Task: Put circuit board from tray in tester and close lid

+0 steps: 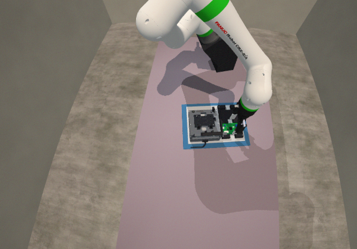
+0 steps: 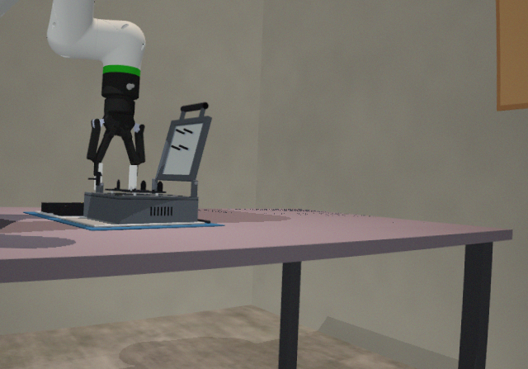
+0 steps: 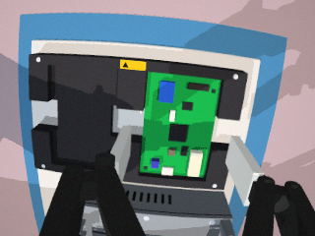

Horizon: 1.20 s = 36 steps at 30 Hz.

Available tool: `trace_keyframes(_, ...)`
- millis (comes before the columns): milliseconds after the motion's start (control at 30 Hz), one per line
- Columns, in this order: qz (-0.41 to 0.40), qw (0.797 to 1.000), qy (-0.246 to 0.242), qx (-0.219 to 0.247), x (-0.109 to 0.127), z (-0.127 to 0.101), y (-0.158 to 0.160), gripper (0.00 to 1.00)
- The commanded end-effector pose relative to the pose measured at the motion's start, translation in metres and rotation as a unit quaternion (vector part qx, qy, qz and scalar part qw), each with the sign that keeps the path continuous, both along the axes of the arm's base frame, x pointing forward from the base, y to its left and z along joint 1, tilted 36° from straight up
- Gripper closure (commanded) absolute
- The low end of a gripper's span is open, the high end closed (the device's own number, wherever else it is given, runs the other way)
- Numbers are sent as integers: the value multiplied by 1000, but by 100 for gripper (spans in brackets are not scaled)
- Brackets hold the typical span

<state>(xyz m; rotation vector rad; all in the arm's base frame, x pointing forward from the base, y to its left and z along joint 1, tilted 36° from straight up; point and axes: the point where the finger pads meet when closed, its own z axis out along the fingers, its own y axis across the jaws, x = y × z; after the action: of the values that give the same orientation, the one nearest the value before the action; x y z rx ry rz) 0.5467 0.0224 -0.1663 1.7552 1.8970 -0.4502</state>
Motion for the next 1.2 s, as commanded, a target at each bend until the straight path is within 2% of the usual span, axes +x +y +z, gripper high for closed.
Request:
trace_keyframes(0,0,1000,0,0,0,0,0,42)
trace_keyframes(1167,0,1000,0,0,-1,4,3,42)
